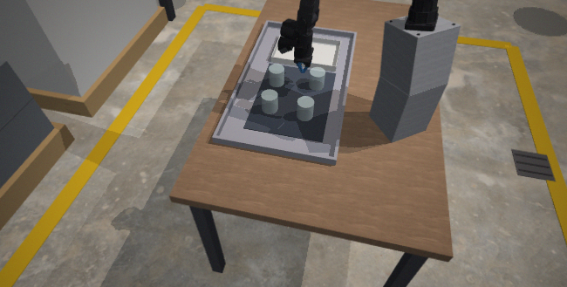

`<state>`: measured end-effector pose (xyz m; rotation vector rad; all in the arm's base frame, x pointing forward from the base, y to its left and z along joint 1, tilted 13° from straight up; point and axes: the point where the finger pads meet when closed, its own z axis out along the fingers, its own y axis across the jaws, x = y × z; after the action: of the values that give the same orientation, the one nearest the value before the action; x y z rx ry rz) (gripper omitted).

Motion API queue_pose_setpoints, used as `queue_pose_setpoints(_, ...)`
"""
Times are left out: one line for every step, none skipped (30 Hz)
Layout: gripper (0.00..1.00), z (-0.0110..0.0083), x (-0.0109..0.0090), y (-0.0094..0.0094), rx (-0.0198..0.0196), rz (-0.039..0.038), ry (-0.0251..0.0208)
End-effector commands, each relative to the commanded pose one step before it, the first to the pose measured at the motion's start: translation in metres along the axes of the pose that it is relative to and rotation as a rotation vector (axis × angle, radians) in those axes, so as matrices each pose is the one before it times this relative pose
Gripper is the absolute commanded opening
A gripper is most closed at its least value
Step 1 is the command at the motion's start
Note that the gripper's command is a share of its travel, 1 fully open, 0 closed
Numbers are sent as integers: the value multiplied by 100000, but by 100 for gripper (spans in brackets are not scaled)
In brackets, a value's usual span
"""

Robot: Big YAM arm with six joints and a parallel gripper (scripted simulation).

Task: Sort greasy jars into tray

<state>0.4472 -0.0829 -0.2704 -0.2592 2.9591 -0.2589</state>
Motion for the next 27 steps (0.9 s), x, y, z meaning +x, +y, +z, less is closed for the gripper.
queue_pose_setpoints(0,756,886,-8,-522,-713,668)
queue_pose_setpoints(0,0,0,0,0,0,0)
queue_pose_setpoints(0,0,0,0,0,0,0)
queue_pose_setpoints(0,0,13,0,0,0,0)
queue_pose_setpoints(0,0,13,0,0,0,0)
queue_pose_setpoints(0,0,13,0,0,0,0)
queue_pose_setpoints(0,0,13,0,0,0,0)
queue_pose_setpoints(0,0,13,0,0,0,0)
queue_pose_setpoints(0,0,13,0,0,0,0)
queue_pose_setpoints(0,0,13,0,0,0,0)
queue_pose_setpoints(0,0,13,0,0,0,0)
queue_pose_setpoints(0,0,13,0,0,0,0)
queue_pose_setpoints(0,0,13,0,0,0,0)
queue_pose_setpoints(0,0,13,0,0,0,0)
queue_pose_setpoints(0,0,13,0,0,0,0)
queue_pose_setpoints(0,0,13,0,0,0,0)
queue_pose_setpoints(0,0,13,0,0,0,0)
queue_pose_setpoints(0,0,13,0,0,0,0)
queue_pose_setpoints(0,0,0,0,0,0,0)
queue_pose_setpoints(0,0,0,0,0,0,0)
queue_pose_setpoints(0,0,13,0,0,0,0)
queue_pose_setpoints(0,0,13,0,0,0,0)
queue_pose_setpoints(0,0,13,0,0,0,0)
queue_pose_setpoints(0,0,13,0,0,0,0)
queue_pose_setpoints(0,0,13,0,0,0,0)
queue_pose_setpoints(0,0,13,0,0,0,0)
queue_pose_setpoints(0,0,13,0,0,0,0)
